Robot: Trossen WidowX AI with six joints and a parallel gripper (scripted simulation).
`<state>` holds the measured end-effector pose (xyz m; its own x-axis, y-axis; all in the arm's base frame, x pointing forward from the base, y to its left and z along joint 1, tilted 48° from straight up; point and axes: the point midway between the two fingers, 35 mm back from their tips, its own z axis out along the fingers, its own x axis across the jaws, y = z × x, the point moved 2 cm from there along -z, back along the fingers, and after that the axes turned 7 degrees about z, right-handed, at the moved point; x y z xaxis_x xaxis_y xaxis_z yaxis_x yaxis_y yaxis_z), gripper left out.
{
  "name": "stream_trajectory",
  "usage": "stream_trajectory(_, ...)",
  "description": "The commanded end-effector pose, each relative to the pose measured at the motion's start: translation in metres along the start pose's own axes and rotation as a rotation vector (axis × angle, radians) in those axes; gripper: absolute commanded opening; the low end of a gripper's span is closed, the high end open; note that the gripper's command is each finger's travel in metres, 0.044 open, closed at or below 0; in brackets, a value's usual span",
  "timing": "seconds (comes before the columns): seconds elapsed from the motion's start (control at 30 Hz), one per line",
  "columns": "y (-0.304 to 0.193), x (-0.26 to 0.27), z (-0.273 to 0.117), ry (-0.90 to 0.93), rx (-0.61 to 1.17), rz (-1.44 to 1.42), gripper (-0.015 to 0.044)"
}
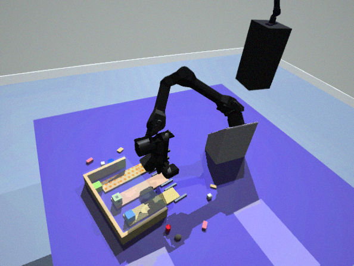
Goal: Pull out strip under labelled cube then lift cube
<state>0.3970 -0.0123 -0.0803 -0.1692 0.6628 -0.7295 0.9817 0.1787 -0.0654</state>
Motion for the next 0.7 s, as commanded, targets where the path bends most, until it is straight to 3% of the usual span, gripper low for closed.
stream_trajectory(0.0, -0.004, 0.002, 0.009, -0.007, 0.009, -0.013, 0.0000)
stream_trajectory(0.67, -0.007, 0.003, 0.034, -0.010, 0.010, -0.013, 0.0000)
